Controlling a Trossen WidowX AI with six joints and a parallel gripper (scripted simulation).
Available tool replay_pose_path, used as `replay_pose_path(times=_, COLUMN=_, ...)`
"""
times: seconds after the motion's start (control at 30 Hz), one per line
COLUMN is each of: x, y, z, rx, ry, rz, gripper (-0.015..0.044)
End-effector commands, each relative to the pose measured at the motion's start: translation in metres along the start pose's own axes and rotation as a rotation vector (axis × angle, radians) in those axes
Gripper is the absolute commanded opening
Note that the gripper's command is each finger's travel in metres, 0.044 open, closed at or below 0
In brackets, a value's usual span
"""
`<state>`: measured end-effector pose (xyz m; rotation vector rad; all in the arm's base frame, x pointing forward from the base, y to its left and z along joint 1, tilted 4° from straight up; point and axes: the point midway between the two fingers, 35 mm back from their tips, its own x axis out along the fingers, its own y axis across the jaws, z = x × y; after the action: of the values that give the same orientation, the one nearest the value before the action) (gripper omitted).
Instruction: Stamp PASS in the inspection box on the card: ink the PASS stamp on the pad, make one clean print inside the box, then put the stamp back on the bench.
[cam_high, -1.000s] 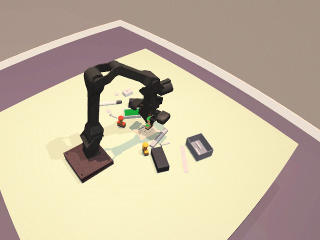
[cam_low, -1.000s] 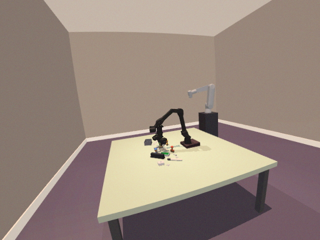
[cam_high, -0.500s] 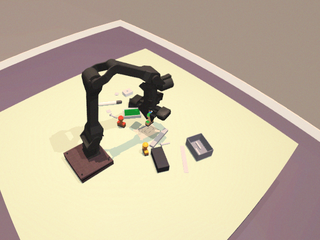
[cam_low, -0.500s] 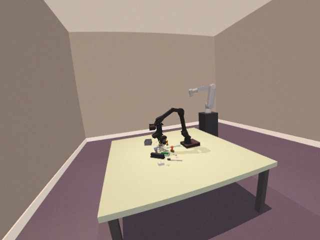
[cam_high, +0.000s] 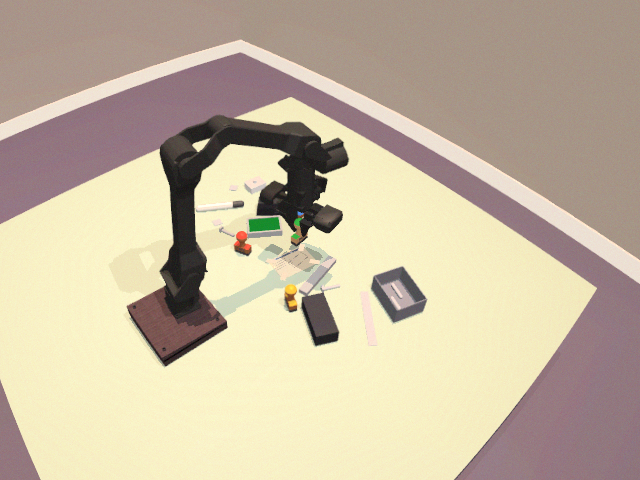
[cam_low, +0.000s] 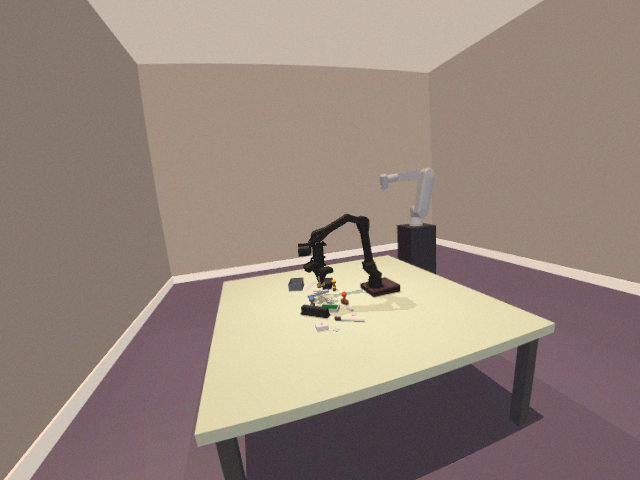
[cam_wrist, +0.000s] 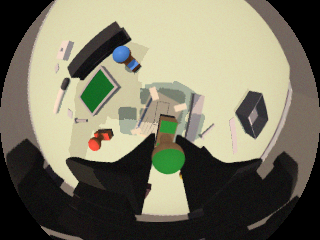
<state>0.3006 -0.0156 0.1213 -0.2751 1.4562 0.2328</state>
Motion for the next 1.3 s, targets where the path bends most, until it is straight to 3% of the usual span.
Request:
replay_pose_path(times=0.0, x=-0.002, y=-0.008, z=0.005, rx=-0.002, ry=-0.002, rz=0.003, gripper=0.0000)
replay_pose_path(times=0.8, x=-0.005, y=-0.113, z=0.039, rx=0.002, ry=-0.005, rz=-0.006, gripper=0.0000)
replay_pose_path(times=1.27, x=0.013, y=-0.117, z=0.040, rx=0.002, ry=-0.005, rz=-0.006, gripper=0.0000)
